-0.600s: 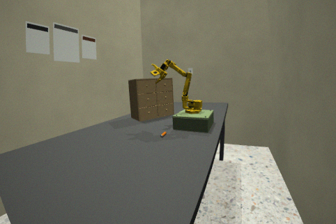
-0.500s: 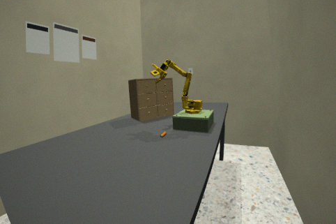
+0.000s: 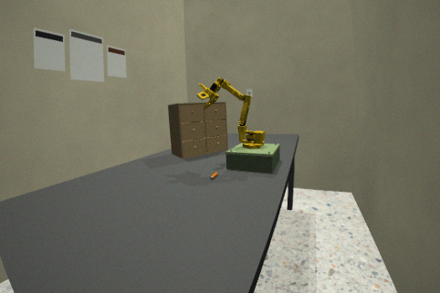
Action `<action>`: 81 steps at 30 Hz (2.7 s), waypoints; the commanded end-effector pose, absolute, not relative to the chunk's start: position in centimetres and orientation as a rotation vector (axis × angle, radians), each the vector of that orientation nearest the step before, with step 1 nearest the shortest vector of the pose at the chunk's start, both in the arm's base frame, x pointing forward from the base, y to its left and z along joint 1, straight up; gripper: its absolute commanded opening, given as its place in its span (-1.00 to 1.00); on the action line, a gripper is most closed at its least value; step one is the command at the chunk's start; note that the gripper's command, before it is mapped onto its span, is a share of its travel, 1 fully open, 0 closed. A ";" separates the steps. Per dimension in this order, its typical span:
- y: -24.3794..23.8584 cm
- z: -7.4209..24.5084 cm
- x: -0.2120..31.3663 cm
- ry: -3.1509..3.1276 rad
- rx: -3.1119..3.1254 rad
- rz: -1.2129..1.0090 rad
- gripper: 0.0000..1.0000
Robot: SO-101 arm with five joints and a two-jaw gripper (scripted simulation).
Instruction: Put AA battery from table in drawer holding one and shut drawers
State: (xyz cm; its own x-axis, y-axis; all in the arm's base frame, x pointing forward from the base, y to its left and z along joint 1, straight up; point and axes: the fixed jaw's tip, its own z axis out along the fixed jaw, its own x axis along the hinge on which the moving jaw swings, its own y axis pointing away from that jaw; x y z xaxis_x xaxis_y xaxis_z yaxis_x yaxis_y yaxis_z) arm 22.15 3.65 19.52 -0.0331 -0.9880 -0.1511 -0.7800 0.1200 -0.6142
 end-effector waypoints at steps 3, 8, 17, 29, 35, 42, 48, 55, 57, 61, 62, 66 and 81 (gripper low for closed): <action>3.6 19.6 22.1 1.860 -1.705 -0.500 1.00; 3.6 19.6 22.1 1.860 -1.705 -0.500 1.00; 3.6 19.6 22.1 1.860 -1.705 -0.500 1.00; 3.6 19.6 22.1 1.860 -1.705 -0.500 1.00; 3.2 19.3 21.9 1.920 -1.640 -0.485 0.00; 1.6 17.9 21.2 2.115 -1.399 -0.434 0.00; 0.4 16.5 20.4 2.259 -1.174 -0.391 0.00; -0.6 15.3 19.7 2.361 -0.976 -0.357 0.00; -1.0 14.8 19.4 2.398 -0.894 -0.343 0.00; -1.7 13.7 18.8 2.462 -0.726 -0.317 0.00; -1.8 13.4 18.6 2.476 -0.684 -0.310 0.00; -2.3 12.5 18.1 2.515 -0.554 -0.291 0.00; -4.2 8.0 15.7 2.606 0.073 -0.204 0.00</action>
State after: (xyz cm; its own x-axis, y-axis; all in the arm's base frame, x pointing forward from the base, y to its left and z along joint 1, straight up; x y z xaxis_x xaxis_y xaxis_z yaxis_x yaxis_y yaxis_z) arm 16.09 -3.75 8.74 -0.8747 -0.0877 -0.4766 -0.0108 0.9868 -0.1618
